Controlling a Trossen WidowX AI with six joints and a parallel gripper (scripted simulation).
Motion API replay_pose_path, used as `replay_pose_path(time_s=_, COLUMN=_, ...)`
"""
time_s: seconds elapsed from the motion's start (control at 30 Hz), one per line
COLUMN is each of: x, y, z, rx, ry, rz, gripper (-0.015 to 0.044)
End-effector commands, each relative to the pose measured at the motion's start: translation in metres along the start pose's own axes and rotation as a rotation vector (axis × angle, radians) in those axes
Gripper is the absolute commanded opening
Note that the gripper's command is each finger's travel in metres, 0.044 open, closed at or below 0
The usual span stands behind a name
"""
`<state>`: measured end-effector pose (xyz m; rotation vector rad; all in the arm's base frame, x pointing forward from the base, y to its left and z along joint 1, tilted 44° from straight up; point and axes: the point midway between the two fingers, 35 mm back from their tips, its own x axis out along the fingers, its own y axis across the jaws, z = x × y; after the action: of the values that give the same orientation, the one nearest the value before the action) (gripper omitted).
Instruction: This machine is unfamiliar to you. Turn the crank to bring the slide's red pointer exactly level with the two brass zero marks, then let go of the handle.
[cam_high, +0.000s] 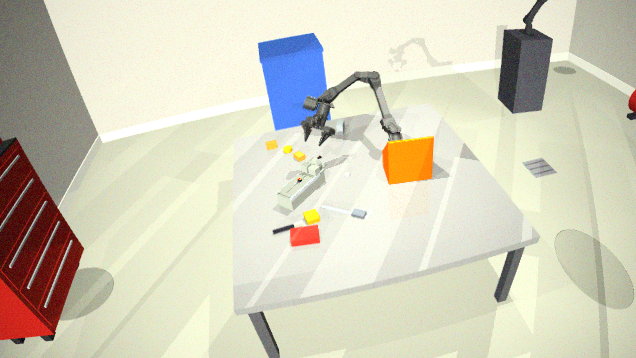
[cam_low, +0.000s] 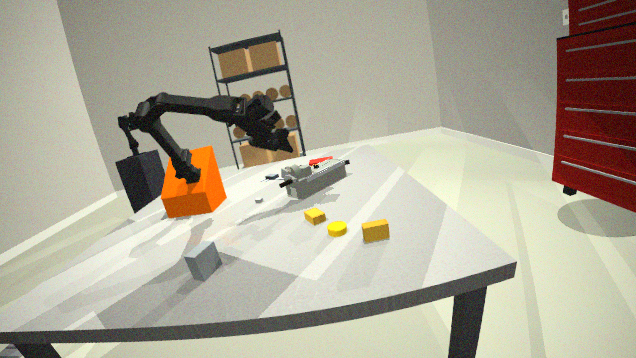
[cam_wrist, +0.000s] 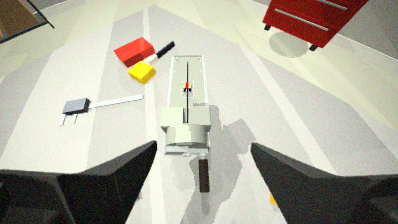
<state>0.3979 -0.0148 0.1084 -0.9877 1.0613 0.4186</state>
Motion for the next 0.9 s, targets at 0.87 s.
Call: replay_pose_path(time_s=0.87, x=0.048, y=-0.007, z=-0.060, rx=-0.061, ry=-0.040, rz=0.012, gripper=0.0440)
